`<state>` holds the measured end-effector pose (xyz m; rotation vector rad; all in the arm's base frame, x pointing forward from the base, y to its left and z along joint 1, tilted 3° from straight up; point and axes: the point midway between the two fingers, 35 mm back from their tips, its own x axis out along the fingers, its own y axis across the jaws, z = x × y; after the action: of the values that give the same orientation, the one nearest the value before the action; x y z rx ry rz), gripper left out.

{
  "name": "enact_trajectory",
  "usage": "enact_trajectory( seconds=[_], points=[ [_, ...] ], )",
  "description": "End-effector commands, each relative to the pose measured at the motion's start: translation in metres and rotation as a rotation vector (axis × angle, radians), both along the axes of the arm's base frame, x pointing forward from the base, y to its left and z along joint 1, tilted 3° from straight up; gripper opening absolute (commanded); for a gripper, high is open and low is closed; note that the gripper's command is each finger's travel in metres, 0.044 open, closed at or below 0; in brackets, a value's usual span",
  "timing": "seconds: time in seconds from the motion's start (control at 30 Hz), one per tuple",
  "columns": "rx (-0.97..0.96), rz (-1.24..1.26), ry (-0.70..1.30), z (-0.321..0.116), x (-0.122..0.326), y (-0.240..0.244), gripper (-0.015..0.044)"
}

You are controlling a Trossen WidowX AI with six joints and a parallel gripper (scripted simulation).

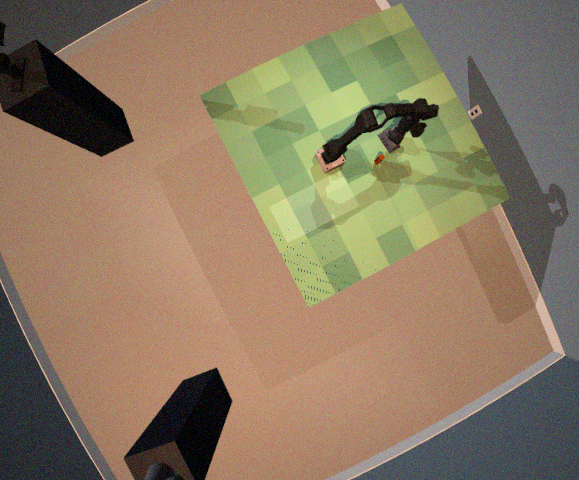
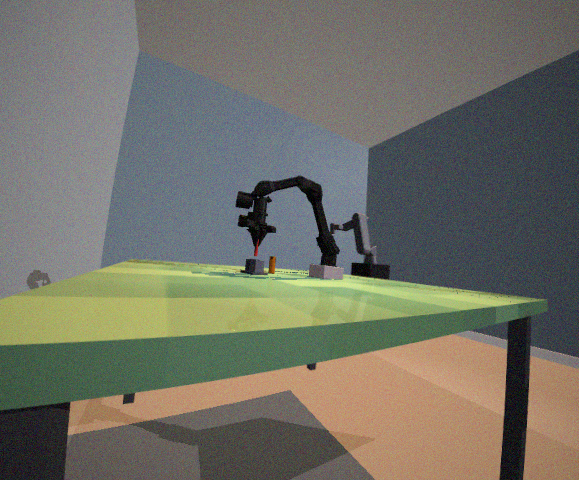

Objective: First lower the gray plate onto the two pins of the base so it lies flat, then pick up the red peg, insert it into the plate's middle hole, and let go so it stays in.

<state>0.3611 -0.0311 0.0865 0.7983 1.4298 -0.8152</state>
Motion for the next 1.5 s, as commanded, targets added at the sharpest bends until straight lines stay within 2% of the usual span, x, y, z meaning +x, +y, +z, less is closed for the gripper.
enact_trajectory(
  seconds=[0.0,0.5,1.47],
  points=[
    [0.0,0.0,0.0,0.0,0.0,0.0,0.0],
    [-0.003,0.0,0.001,-0.018,0.0,-0.001,0.0],
    [0.0,-0.001,-0.003,-0.017,-0.001,0.001,0.0]
  ],
)
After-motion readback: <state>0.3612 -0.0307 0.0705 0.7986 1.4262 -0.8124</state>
